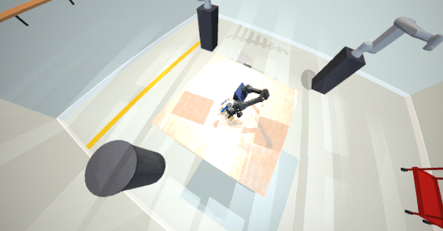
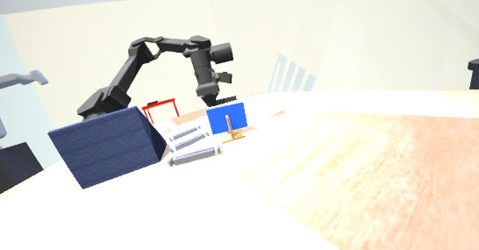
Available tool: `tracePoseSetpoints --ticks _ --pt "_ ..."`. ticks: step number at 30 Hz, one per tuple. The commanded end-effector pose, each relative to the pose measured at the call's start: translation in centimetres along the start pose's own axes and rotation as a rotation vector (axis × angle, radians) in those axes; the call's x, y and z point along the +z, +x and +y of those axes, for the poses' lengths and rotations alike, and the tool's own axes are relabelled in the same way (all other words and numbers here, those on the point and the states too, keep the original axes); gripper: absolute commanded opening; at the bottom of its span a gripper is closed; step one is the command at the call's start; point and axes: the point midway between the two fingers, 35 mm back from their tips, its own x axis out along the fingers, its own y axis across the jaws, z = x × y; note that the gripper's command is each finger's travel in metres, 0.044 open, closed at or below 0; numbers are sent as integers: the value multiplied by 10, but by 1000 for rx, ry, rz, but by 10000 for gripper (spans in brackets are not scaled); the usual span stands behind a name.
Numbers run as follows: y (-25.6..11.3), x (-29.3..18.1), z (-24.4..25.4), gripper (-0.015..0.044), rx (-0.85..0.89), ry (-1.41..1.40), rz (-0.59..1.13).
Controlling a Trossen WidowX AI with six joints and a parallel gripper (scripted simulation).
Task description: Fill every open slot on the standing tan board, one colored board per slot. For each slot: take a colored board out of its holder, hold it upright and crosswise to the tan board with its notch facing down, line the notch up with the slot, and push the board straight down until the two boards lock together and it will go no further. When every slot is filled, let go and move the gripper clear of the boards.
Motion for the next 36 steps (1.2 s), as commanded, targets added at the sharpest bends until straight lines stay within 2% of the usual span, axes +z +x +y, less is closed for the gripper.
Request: tracePoseSetpoints --ticks 1,21,27,36 --pt "4 0 0 0 6 5 0" --pt "10 0 0 0 1 1 1" --pt "10 0 0 157 1 1 1" --pt "10 0 0 167 1 1 1"
